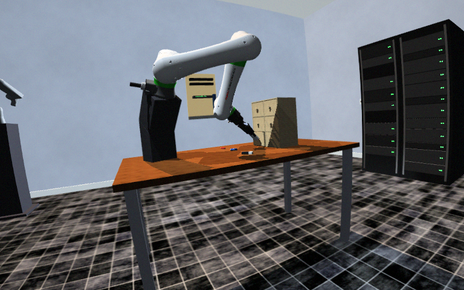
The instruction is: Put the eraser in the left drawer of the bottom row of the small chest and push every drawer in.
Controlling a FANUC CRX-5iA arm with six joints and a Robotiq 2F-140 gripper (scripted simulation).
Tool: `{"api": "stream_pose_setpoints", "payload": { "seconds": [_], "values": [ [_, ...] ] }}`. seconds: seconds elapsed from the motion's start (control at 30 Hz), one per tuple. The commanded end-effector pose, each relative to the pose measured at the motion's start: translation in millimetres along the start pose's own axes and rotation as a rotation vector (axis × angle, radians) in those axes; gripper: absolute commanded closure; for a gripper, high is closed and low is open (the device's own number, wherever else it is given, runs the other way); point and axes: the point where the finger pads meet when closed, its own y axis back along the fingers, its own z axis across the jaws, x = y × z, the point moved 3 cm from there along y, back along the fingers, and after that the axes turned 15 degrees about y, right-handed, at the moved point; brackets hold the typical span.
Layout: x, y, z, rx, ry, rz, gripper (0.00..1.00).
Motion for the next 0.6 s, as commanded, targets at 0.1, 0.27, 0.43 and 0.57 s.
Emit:
{"api": "stream_pose_setpoints", "payload": {
  "seconds": [0.1, 0.27, 0.43, 0.57],
  "values": [
    [-6, 6, -2, 0.000, 0.000, 0.000, 0.92],
    [-9, 10, -3, 0.000, 0.000, 0.000, 0.92],
    [-13, 14, -4, 0.000, 0.000, 0.000, 0.92],
    [-18, 18, -5, 0.000, 0.000, 0.000, 0.92]
  ]
}}
